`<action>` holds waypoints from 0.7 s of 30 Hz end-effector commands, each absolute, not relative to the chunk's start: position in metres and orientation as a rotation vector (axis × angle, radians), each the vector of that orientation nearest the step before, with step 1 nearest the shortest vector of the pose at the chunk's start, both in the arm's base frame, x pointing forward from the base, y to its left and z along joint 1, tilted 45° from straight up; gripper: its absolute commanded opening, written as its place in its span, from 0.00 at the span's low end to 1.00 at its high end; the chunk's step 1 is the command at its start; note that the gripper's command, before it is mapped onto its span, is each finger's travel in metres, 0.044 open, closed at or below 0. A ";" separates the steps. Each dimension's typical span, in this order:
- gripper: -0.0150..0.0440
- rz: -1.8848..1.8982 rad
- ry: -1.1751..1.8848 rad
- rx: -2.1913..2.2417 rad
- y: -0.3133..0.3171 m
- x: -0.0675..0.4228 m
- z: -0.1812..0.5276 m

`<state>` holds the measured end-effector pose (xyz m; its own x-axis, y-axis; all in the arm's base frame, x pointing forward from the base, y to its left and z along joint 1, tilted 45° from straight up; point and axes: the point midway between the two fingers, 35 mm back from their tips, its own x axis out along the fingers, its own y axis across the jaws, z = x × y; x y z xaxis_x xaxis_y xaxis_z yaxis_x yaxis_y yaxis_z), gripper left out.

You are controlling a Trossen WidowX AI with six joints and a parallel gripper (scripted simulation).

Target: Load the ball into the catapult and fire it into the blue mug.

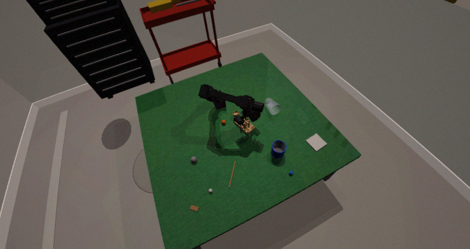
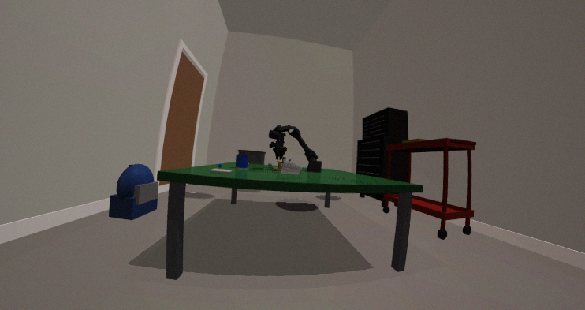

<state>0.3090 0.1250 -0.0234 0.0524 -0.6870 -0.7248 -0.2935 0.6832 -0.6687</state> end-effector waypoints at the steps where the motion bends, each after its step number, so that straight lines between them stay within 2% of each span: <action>1: 1.00 -0.360 1.541 -0.850 0.119 0.309 -0.028; 21: 1.00 -0.361 1.540 -0.851 0.096 0.311 -0.052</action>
